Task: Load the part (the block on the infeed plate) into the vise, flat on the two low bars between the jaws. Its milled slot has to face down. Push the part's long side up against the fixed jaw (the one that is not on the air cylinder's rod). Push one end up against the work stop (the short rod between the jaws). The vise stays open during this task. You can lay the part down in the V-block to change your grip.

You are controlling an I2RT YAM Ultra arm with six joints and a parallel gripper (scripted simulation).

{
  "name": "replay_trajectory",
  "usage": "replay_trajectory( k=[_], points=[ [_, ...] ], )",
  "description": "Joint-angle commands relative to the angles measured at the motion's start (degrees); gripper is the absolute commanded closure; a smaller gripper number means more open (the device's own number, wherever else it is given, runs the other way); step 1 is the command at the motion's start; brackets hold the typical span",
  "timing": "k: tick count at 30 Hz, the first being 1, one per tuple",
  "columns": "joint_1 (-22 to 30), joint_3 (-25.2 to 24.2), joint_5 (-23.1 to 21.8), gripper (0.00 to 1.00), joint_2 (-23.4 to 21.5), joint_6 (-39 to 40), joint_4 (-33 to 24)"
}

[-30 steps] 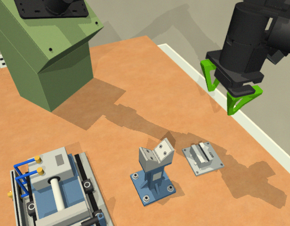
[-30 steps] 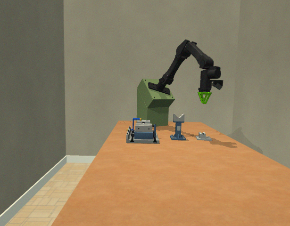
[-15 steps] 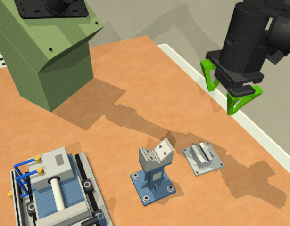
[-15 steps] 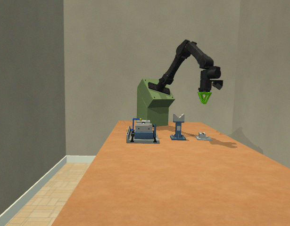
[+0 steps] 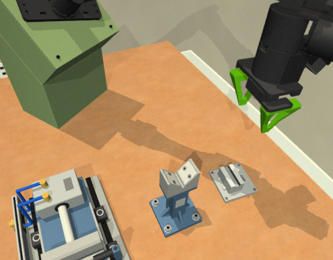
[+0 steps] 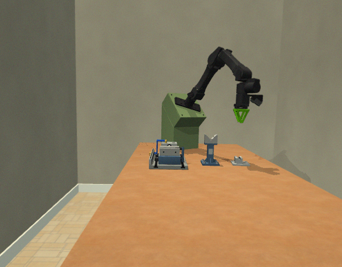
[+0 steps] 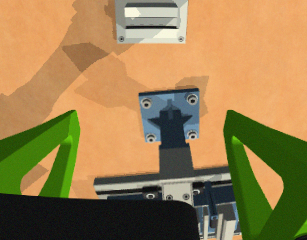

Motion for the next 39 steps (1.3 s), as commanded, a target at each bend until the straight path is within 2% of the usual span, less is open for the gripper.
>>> replay_trajectory(
  k=[1, 13, 14, 18, 30, 31, 33, 39],
  points=[
    [0.3, -0.9, 0.0, 0.19, -0.3, -0.2, 1.0],
    [0.7, -1.6, 0.1, 0.19, 1.1, 0.1, 2.2],
    [0.7, 0.6, 0.1, 0.19, 0.2, 0.2, 2.4],
    [0.7, -2.2, 0.2, 0.19, 1.7, 0.3, 3.2],
    [1.0, -3.1, 0.4, 0.19, 3.5, 0.6, 6.1],
    [0.7, -1.7, 0.4, 0.19, 2.6, 0.6, 6.5],
    [0.9, -3.6, 0.5, 0.19, 4.2, 0.7, 7.2],
    [1.4, -4.2, 0.6, 0.19, 5.8, 0.8, 9.6]
  ],
)
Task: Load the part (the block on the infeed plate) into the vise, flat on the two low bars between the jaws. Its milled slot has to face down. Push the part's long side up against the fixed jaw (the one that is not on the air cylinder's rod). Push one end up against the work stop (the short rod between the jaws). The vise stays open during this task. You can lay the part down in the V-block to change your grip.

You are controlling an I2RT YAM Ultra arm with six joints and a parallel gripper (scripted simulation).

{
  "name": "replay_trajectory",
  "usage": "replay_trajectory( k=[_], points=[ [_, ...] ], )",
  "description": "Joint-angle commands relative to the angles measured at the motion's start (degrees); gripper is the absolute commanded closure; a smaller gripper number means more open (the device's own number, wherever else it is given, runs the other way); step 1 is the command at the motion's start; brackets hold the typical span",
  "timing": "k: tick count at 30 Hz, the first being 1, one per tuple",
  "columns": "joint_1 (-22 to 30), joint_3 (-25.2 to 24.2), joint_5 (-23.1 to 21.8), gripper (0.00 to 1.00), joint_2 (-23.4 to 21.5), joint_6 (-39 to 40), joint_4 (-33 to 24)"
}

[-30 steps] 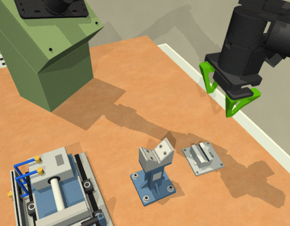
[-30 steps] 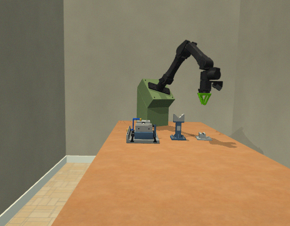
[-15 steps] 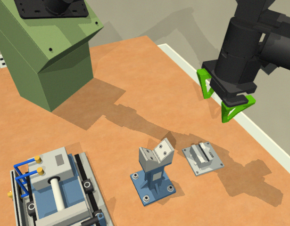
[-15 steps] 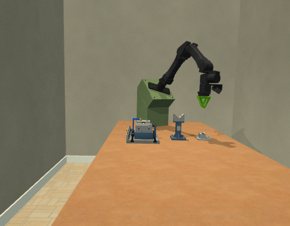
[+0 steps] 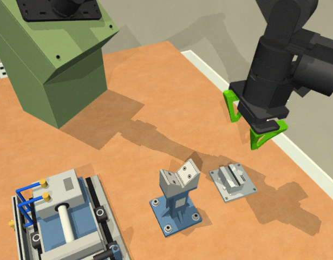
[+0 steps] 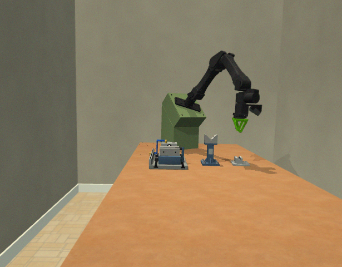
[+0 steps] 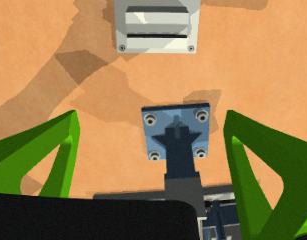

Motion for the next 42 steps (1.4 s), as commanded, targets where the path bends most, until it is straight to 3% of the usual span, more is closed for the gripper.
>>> replay_trajectory(
  k=[1, 8, 9, 11, 23, 26, 27, 42],
  points=[
    [0.7, -0.5, 0.0, 0.19, 0.9, 0.5, 2.4],
    [0.9, -1.0, 0.2, 0.19, 2.5, 0.6, 4.4],
    [0.7, -0.3, 0.0, 0.19, 0.9, 0.5, 4.8],
    [0.9, -1.1, 0.2, 0.19, 3.6, 0.7, 5.6],
    [1.2, -1.5, 0.5, 0.19, 7.9, 0.9, 10.3],
    [1.0, -1.3, 0.5, 0.19, 6.7, 0.9, 10.6],
    [1.2, -0.7, 0.5, 0.19, 8.7, 0.9, 11.0],
    [1.6, 1.1, 0.7, 0.19, 13.5, 1.1, 15.2]
  ],
)
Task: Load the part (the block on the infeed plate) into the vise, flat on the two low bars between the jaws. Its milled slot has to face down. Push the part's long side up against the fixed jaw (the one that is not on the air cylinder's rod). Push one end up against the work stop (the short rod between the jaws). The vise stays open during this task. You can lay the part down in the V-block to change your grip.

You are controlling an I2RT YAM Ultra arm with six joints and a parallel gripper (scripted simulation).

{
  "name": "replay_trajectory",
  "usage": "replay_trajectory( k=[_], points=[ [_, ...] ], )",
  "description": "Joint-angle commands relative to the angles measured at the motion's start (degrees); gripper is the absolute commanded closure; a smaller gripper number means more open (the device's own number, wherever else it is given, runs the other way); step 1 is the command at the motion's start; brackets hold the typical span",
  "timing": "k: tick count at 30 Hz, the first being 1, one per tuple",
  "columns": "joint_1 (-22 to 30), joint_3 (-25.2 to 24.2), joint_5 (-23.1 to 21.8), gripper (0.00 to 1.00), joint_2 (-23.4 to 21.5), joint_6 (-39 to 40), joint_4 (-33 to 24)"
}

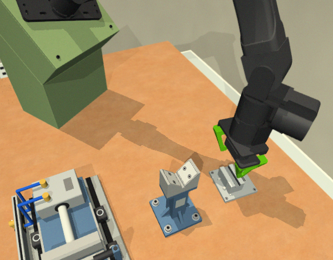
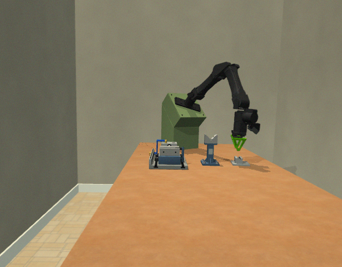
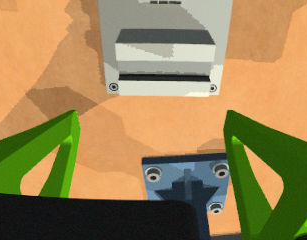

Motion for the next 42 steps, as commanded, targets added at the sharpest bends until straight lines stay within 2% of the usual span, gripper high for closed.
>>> replay_trajectory(
  k=[1, 2, 15, 17, 18, 20, 31, 34, 35, 37, 42],
  points=[
    [0.6, 1.8, -0.1, 0.19, -1.3, 0.4, 1.8],
    [0.7, 2.0, 0.0, 0.19, 0.6, 0.4, 2.1],
    [1.0, 3.5, 0.2, 0.19, 5.0, 0.6, 5.0],
    [1.0, 3.5, 0.2, 0.19, 5.0, 0.6, 5.0],
    [0.8, 3.5, 0.1, 0.19, 3.3, 0.5, 5.2],
    [0.8, 3.8, 0.1, 0.19, 5.9, 0.6, 5.5],
    [1.1, 5.1, 0.3, 0.19, 8.6, 0.7, 7.0],
    [1.1, 5.2, 0.2, 0.19, 8.6, 0.7, 7.1],
    [0.8, 5.2, 0.2, 0.19, 6.9, 0.7, 7.2],
    [0.8, 5.5, 0.3, 0.19, 9.3, 0.7, 7.4],
    [0.9, 5.9, 0.3, 0.19, 10.2, 0.7, 7.3]
  ],
)
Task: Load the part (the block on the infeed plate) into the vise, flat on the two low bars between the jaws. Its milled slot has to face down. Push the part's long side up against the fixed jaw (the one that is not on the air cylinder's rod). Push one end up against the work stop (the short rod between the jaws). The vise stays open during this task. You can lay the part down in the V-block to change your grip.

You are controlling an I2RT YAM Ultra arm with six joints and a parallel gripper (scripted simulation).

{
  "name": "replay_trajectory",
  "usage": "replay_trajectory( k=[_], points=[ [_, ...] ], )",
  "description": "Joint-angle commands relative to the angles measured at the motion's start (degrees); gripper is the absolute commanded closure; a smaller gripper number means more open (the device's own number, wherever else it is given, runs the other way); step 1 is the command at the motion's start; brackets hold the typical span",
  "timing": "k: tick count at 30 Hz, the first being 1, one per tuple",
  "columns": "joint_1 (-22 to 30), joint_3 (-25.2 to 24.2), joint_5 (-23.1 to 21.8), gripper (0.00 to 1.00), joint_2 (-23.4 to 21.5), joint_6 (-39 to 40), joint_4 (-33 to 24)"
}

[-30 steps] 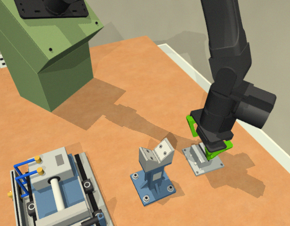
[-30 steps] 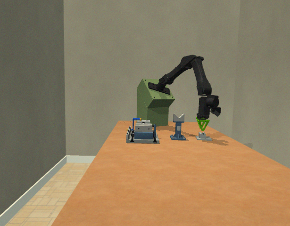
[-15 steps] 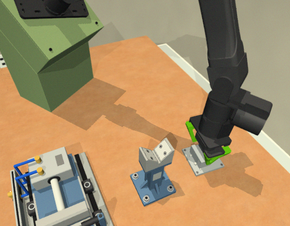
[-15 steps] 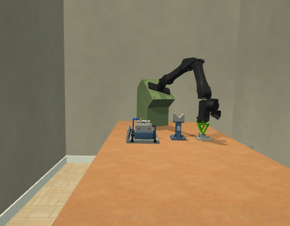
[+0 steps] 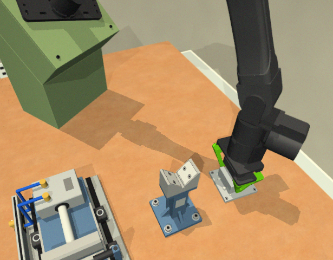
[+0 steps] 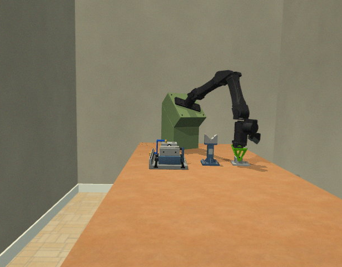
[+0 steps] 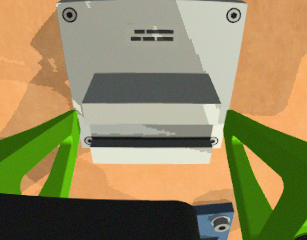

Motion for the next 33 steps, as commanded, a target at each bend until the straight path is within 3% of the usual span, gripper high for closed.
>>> replay_trajectory(
  k=[1, 33],
  points=[
    [0.4, 1.5, -0.1, 0.19, 0.7, 0.4, 0.4],
    [0.6, 2.1, 0.0, 0.19, 1.1, 0.4, 0.8]
  ],
)
